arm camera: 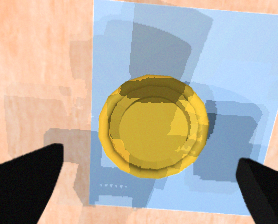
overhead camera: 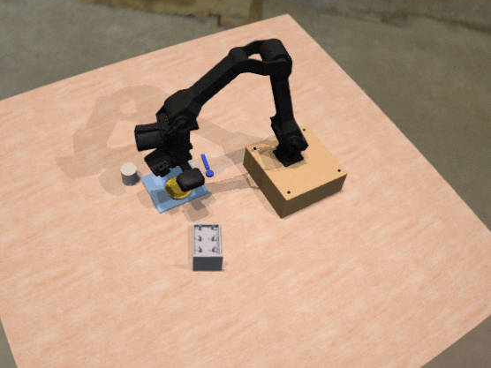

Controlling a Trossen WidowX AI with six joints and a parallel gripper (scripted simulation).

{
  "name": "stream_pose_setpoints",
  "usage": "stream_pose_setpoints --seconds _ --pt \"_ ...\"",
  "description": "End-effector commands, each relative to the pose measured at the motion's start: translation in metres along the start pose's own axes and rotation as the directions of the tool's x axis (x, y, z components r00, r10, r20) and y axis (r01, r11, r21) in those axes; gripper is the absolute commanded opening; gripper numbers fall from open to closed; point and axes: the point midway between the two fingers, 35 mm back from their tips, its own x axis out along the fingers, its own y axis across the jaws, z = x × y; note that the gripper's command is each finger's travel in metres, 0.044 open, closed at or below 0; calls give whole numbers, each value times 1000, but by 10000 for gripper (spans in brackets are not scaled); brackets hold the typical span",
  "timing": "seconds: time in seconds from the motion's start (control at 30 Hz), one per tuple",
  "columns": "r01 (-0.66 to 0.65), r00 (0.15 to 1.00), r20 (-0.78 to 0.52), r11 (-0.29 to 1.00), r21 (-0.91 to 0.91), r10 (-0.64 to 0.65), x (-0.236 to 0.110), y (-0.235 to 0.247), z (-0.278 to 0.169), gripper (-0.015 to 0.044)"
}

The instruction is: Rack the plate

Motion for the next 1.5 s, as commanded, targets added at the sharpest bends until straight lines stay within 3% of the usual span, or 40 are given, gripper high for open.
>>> stream_pose_setpoints --seconds 0.0,1.47 --pt "6 1000 -13 999 35 -5 1 -4 -2 400" --pt "6 1000 -14 999 35 -5 60 -5 -5 400"
